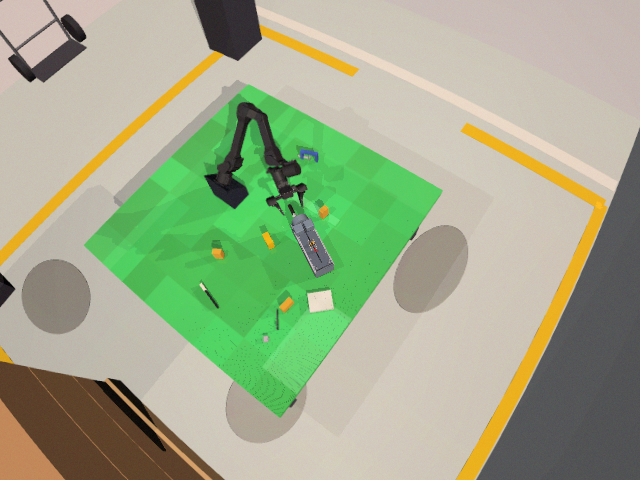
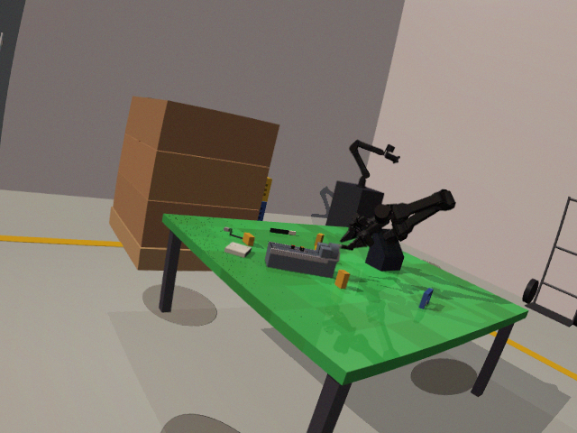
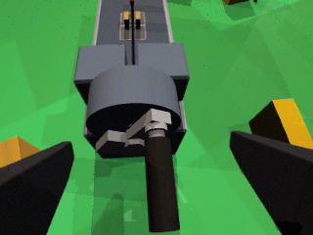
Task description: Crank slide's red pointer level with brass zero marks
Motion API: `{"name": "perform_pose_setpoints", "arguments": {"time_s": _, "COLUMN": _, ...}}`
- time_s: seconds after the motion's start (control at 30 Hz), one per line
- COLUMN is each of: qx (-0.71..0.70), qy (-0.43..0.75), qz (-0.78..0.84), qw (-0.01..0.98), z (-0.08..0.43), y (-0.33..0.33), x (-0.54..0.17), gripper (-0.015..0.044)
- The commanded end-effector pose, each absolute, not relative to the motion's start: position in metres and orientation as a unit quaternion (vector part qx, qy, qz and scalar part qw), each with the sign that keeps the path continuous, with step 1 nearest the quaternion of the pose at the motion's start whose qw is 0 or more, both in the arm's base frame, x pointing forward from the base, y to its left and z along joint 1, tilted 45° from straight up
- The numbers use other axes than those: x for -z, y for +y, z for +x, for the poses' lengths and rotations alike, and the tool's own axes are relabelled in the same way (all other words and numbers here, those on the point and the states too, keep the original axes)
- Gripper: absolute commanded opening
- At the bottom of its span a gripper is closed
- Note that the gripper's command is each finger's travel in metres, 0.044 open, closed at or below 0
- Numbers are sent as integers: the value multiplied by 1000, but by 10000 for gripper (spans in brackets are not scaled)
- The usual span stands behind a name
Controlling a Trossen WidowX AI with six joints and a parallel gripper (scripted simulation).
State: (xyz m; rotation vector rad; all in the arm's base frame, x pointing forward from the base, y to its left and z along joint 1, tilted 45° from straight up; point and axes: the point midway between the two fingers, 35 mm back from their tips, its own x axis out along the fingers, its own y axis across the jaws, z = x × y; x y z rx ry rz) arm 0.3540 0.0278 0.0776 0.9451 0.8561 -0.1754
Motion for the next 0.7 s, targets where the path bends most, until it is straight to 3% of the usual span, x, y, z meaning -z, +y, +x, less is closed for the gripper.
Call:
{"name": "perform_pose_setpoints", "arguments": {"time_s": 0.0, "qx": 84, "qy": 401, "qz": 441, "qw": 798, "z": 353, "y": 32, "x": -71, "gripper": 440}}
{"name": "perform_pose_setpoints", "arguments": {"time_s": 0.6, "qx": 84, "qy": 401, "qz": 442, "qw": 798, "z": 353, "y": 51, "x": -53, "gripper": 440}}
{"name": "perform_pose_setpoints", "arguments": {"time_s": 0.67, "qx": 84, "qy": 401, "qz": 442, "qw": 798, "z": 353, "y": 51, "x": -53, "gripper": 388}}
